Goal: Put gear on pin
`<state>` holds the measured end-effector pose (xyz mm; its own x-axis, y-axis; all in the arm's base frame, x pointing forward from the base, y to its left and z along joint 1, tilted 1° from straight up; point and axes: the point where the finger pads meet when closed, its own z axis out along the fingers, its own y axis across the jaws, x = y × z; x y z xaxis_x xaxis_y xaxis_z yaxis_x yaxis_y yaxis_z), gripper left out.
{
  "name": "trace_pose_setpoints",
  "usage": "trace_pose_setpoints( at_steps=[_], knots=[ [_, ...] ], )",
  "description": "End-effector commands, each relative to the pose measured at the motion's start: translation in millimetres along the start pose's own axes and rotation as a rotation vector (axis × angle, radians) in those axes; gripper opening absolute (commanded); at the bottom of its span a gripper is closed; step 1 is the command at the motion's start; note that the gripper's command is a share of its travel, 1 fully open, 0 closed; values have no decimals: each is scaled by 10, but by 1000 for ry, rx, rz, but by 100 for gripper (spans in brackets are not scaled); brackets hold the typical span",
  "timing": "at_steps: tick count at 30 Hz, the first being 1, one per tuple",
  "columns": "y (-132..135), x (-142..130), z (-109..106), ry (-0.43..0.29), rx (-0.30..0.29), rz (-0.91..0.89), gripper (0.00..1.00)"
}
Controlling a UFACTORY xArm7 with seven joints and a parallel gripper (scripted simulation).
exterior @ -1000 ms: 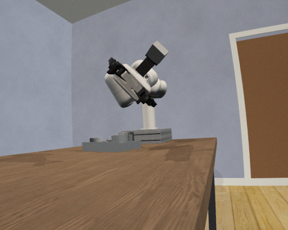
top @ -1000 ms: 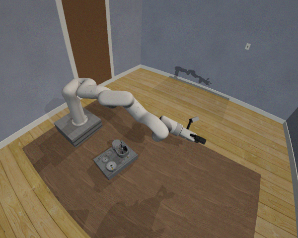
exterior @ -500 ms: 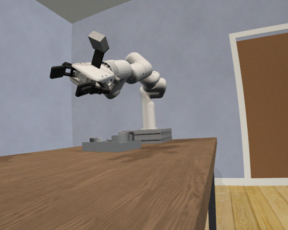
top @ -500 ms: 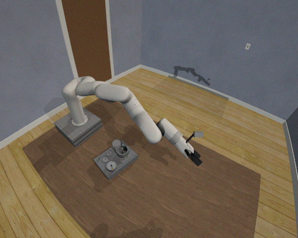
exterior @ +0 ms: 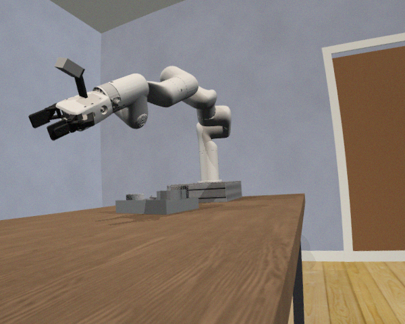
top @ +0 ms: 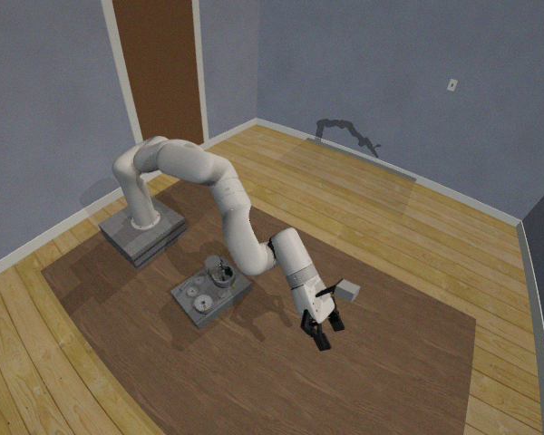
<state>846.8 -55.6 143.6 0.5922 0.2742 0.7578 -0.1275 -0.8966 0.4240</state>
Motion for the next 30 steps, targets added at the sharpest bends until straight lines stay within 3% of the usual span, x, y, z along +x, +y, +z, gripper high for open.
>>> trace_pose_setpoints(
  at_steps=[1, 2, 6, 7, 10, 11, 14, 15, 18, 19, 22, 23, 25, 26, 28, 29, 30],
  knots=[
    [412, -224, -110, -75, 2, 63, 100],
    [645, -493, -150, -167, -16, 154, 100],
    [679, -516, -158, -167, -16, 154, 100],
    [886, -826, -245, -261, -27, 242, 100],
    [886, -826, -245, -261, -27, 242, 100],
    [1026, -1132, -364, -354, -33, 327, 100],
    [1033, -1141, -369, -354, -33, 327, 100],
    [1118, -1442, -520, -445, -33, 407, 100],
    [1122, -1449, -524, -445, -33, 407, 100],
    [1159, -1740, -706, -533, -28, 480, 100],
    [1159, -1740, -706, -533, -28, 480, 100],
    [1154, -2007, -905, -617, -19, 546, 100],
    [1154, -2007, -905, -617, -19, 546, 100],
    [1116, -2232, -1101, -695, -7, 603, 100],
    [1119, -2246, -1115, -695, -7, 603, 100],
    [1061, -2435, -1305, -768, 6, 652, 100],
    [1062, -2456, -1327, -768, 6, 652, 100]
  ],
)
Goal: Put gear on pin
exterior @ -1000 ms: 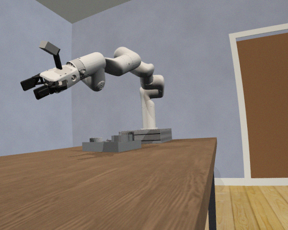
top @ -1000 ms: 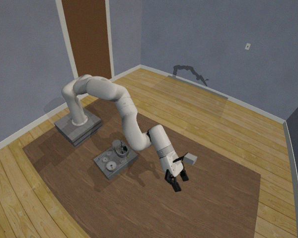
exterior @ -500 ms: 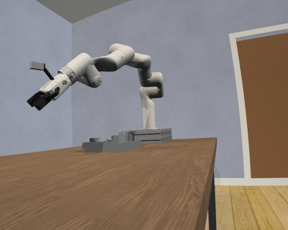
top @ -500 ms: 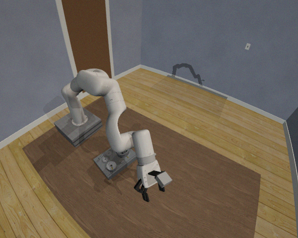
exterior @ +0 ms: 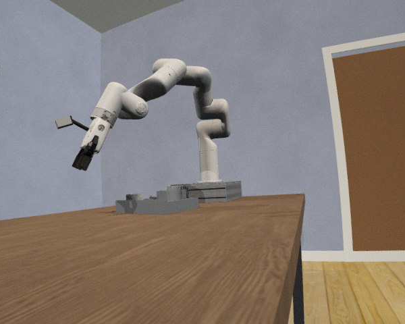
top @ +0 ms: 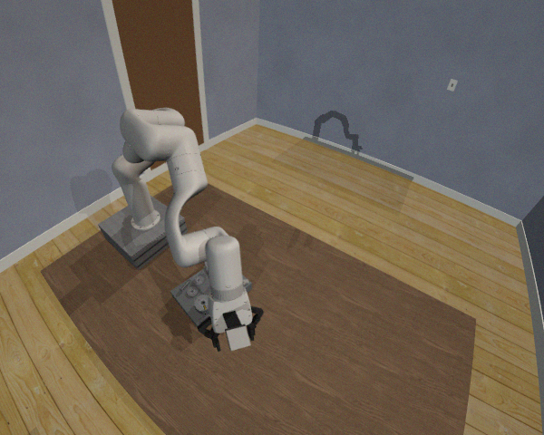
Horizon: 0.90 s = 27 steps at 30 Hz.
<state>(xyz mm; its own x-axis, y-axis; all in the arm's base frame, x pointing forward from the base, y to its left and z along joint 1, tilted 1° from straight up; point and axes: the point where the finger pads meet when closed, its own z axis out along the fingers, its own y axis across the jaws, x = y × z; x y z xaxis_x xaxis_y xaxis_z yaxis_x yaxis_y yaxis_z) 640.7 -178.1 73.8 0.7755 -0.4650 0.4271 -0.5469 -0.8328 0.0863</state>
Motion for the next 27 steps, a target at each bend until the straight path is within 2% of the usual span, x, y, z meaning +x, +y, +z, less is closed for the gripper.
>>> trace_pose_setpoints(
  at_steps=[1, 2, 4, 5, 7, 8, 9, 10, 26, 27],
  knots=[
    [265, -505, -153, -126, 20, 85, 100],
    [328, -763, -201, -194, 27, 123, 100],
    [328, -763, -201, -194, 27, 123, 100],
    [383, -1019, -261, -254, 33, 154, 100],
    [383, -1019, -261, -254, 33, 154, 100],
    [419, -1235, -319, -306, 38, 179, 100],
    [419, -1235, -319, -306, 38, 179, 100],
    [445, -1418, -373, -350, 43, 199, 100],
    [445, -1418, -373, -350, 43, 199, 100],
    [463, -1567, -420, -385, 46, 214, 100]
  ],
)
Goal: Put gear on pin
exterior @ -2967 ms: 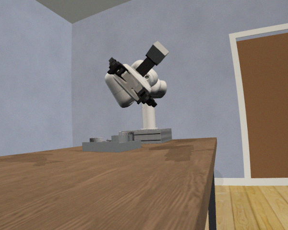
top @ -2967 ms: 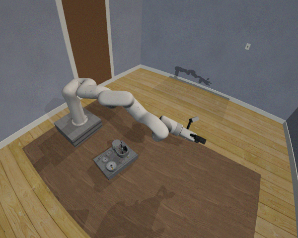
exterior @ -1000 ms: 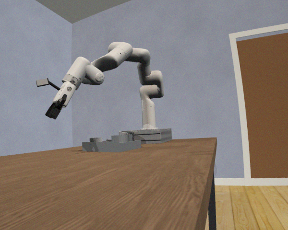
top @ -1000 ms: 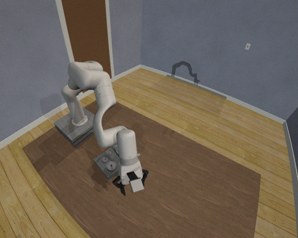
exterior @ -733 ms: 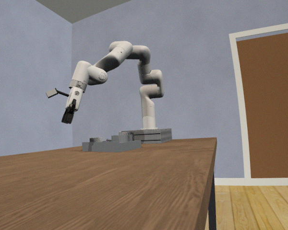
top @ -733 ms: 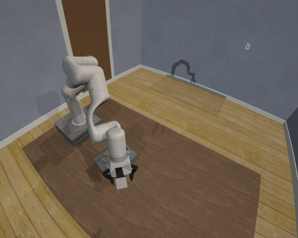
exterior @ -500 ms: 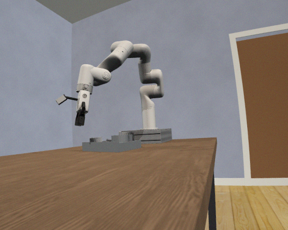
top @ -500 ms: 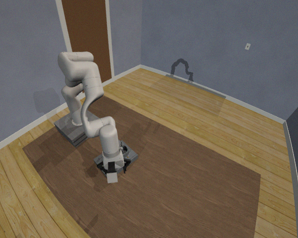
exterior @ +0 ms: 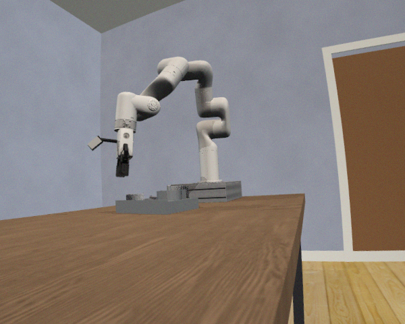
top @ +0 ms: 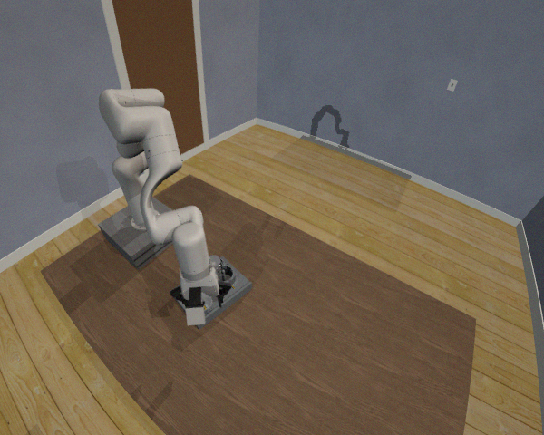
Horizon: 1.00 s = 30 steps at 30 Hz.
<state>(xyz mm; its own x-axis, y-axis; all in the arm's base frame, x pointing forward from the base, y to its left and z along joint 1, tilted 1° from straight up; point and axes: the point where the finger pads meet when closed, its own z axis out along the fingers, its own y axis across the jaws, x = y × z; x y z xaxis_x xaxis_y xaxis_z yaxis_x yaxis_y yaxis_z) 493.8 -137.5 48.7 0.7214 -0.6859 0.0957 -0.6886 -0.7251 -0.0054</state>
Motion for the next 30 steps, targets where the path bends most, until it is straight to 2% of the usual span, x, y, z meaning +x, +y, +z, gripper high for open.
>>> trace_pose_setpoints(
  at_steps=[1, 12, 14, 30],
  knots=[
    [79, -256, -11, -58, 7, 27, 100],
    [79, -256, -11, -58, 7, 27, 100],
    [120, -396, -11, -90, 9, 40, 100],
    [131, -438, -11, -99, 10, 43, 100]
  ],
)
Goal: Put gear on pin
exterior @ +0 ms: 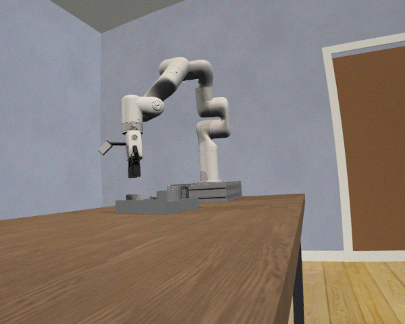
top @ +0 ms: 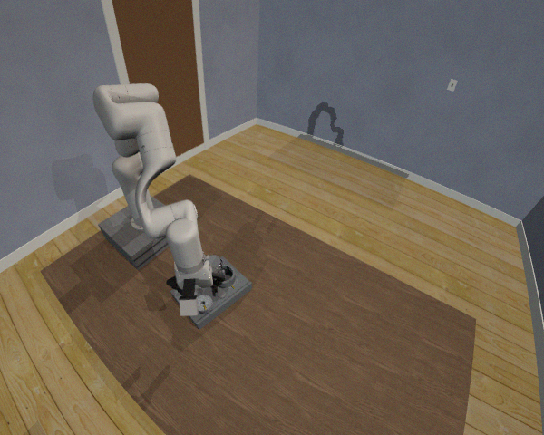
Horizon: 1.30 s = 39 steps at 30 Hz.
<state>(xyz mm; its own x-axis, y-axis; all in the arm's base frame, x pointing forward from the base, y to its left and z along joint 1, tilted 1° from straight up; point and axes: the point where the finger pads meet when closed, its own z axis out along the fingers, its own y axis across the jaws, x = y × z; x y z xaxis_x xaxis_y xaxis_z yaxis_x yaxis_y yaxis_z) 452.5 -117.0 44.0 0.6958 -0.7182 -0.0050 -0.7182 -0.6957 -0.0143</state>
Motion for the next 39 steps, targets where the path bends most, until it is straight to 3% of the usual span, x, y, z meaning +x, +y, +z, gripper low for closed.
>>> trace_pose_setpoints(
  at_steps=[1, 17, 22, 30, 32, 33, 37, 38, 39],
  knots=[
    [-4, 1, -15, 1, 3, 1, 100],
    [-4, 1, -14, 1, 3, -46, 100],
    [-6, -2, -12, 0, 2, -339, 100],
    [-13, -4, -17, 6, -12, -653, 100],
    [-13, -4, -17, 6, -12, -653, 100],
    [-14, -4, -18, 6, -14, -775, 100],
    [-15, -4, -19, 6, -12, -922, 100],
    [-15, -4, -19, 5, -9, -962, 93],
    [-15, -4, -19, 4, -5, -1003, 93]
  ],
)
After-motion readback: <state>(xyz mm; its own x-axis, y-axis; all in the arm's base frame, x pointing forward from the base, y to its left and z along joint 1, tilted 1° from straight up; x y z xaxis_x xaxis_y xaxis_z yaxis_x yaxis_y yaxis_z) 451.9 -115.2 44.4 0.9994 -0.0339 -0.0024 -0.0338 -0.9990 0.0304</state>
